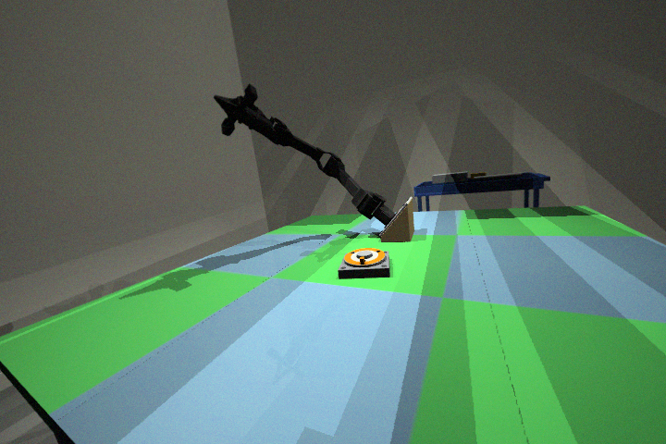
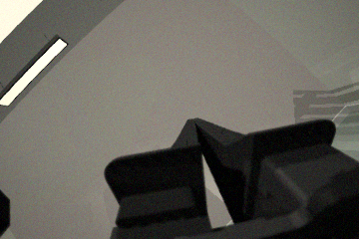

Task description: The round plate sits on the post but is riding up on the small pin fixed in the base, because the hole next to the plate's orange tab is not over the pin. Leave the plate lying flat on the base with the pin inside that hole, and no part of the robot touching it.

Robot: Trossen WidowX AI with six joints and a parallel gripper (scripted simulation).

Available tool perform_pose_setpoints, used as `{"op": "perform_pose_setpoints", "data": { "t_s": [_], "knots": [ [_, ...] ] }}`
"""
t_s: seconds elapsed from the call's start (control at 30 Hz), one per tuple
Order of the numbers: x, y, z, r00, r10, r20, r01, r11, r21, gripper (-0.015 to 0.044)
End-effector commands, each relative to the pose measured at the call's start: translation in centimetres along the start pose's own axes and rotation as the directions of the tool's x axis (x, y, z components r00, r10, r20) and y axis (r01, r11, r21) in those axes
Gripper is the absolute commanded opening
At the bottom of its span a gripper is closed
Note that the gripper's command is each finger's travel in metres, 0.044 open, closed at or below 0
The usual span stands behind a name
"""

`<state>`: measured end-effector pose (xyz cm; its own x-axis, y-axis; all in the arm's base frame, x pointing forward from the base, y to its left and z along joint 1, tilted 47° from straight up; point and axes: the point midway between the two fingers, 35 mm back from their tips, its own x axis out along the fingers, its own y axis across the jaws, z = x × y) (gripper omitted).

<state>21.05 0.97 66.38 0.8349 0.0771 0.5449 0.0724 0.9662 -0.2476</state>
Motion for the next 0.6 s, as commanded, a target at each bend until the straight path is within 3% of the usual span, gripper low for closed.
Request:
{"op": "perform_pose_setpoints", "data": {
  "t_s": [0.0, 0.4, 0.57],
  "knots": [
    [3.1, 1.5, -6.7, 0.985, 0.019, -0.170, -0.014, 0.999, 0.032, 0.0000],
    [5.5, 6.4, -22.5, 0.808, 0.071, -0.586, 0.046, 0.982, 0.182, 0.0000],
    [4.6, 9.2, -30.2, 0.642, 0.082, -0.762, 0.104, 0.976, 0.193, 0.0000]
  ]
}}
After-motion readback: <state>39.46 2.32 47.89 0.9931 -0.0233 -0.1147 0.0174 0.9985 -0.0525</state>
